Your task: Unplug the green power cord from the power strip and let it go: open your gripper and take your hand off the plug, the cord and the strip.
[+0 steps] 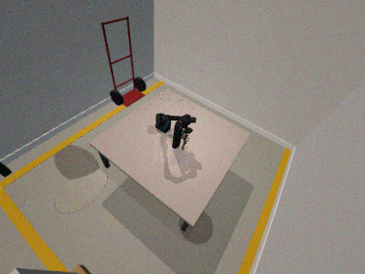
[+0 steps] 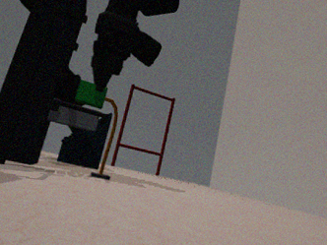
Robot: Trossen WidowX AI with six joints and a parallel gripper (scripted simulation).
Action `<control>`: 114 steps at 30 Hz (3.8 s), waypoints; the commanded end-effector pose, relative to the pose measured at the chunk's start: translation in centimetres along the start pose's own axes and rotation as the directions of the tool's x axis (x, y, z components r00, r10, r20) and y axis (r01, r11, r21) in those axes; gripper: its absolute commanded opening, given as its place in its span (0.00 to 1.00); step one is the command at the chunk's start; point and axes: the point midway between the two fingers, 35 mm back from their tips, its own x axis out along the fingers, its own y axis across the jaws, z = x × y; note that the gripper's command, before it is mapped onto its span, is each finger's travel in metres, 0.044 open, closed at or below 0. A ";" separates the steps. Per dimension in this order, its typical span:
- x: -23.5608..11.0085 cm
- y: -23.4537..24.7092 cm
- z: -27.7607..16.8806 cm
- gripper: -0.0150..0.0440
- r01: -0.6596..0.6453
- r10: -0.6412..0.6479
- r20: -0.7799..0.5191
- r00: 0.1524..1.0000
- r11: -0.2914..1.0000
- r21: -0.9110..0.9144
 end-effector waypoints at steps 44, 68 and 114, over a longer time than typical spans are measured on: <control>-0.6 -0.1 5.2 0.25 0.002 -0.002 0.003 1.000 1.000 -0.004; -1.1 -0.1 4.5 0.53 0.003 -0.003 0.000 1.000 1.000 -0.005; 0.2 0.0 0.2 0.53 0.002 -0.002 -0.003 1.000 1.000 -0.006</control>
